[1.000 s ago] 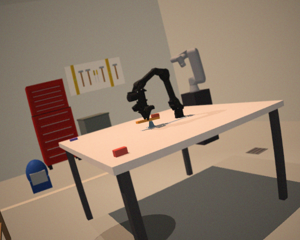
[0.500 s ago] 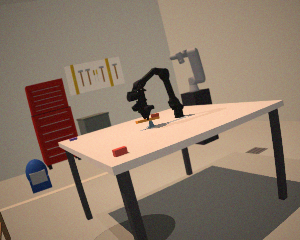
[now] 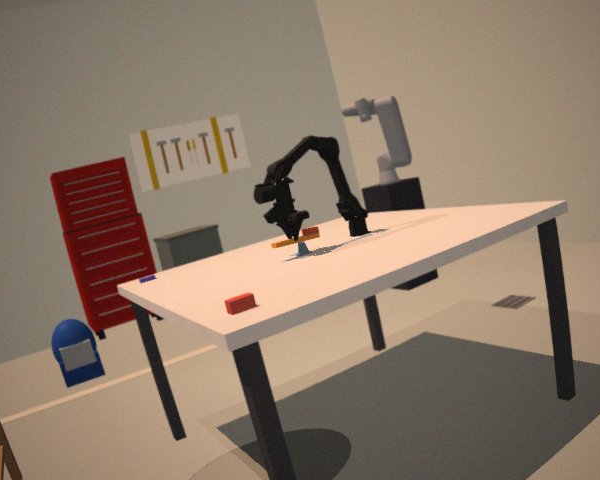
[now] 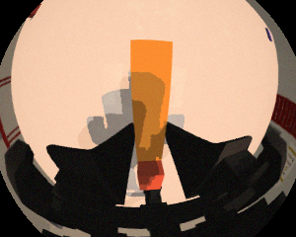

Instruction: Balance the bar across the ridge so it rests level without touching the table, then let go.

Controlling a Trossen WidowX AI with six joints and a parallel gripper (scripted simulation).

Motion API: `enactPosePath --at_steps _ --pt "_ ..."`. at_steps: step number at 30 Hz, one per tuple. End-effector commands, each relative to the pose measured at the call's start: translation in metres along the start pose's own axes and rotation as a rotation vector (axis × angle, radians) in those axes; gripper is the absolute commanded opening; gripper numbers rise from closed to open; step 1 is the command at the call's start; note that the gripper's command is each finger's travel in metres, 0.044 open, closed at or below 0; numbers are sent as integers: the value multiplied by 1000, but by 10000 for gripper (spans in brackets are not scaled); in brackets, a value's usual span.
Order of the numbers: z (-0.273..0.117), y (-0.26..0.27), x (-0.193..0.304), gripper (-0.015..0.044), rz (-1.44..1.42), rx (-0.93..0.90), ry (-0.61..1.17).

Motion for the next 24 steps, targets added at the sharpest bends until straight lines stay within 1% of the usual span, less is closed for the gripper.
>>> enactPosePath --at_steps 1,24 --pt "3 0 1 0 3 1 4" --pt "5 0 1 0 3 1 4"
Point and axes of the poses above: the point midway between the two fingers, 35 mm back from their tips, its own z axis out along the fingers, its own y axis across the jaws, x = y × z, the point moved 8 cm from there along -z, back along the fingers, and after that the axes turned 14 degrees about z, right-handed, at the moved point
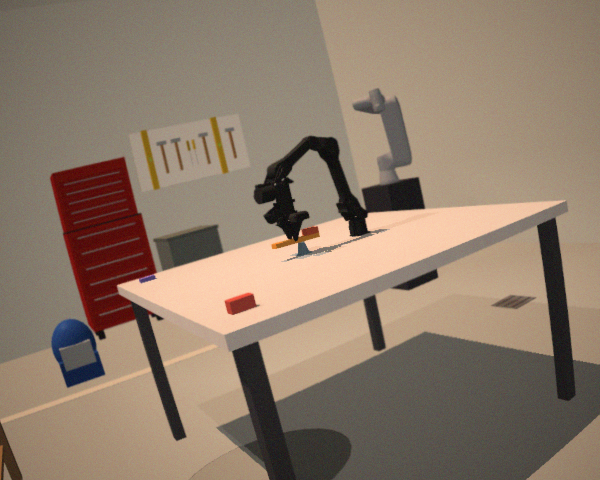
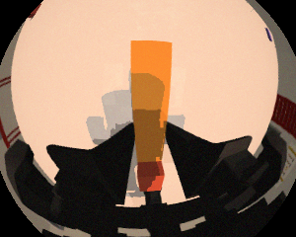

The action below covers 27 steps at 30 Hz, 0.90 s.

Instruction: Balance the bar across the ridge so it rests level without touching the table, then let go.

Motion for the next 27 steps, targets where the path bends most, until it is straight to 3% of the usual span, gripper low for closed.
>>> enactPosePath --at_steps 1,27 --pt "3 0 1 0 3 1 4" --pt "1 0 0 0 3 1 4"
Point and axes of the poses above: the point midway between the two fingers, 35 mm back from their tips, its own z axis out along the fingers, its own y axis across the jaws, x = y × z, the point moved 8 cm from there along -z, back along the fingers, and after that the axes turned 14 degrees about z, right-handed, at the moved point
